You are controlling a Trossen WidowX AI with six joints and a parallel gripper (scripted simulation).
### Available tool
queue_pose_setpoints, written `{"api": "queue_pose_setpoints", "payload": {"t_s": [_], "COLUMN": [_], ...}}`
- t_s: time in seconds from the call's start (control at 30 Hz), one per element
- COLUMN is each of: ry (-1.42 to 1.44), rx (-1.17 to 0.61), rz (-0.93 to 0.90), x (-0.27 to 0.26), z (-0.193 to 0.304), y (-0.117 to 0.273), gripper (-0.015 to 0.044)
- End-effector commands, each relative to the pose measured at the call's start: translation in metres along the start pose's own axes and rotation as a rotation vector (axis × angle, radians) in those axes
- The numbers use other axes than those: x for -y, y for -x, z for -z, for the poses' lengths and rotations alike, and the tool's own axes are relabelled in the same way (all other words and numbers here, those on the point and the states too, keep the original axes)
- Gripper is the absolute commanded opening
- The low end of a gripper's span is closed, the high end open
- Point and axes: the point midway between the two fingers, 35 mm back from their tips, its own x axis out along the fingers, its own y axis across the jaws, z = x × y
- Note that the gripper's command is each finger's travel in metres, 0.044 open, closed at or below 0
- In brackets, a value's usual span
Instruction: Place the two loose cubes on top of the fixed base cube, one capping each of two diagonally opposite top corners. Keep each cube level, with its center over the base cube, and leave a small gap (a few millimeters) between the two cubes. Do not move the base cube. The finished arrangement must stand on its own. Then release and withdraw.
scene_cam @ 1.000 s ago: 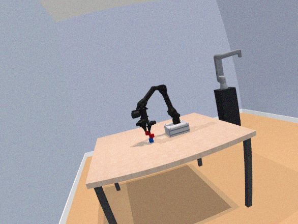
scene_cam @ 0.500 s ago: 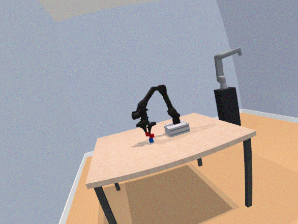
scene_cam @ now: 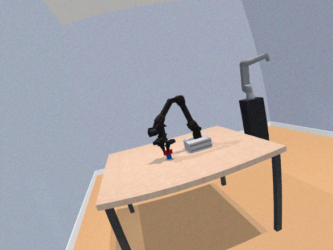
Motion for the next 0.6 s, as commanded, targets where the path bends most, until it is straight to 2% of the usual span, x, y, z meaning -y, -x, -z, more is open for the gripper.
{"api": "queue_pose_setpoints", "payload": {"t_s": [0.0, 0.57], "ry": [0.005, 0.005], "rx": [-0.009, -0.009], "rz": [0.002, 0.002], "x": [0.0002, 0.0002], "z": [0.0013, 0.0013], "y": [-0.0032, -0.0047], "gripper": [0.0105, 0.0105]}}
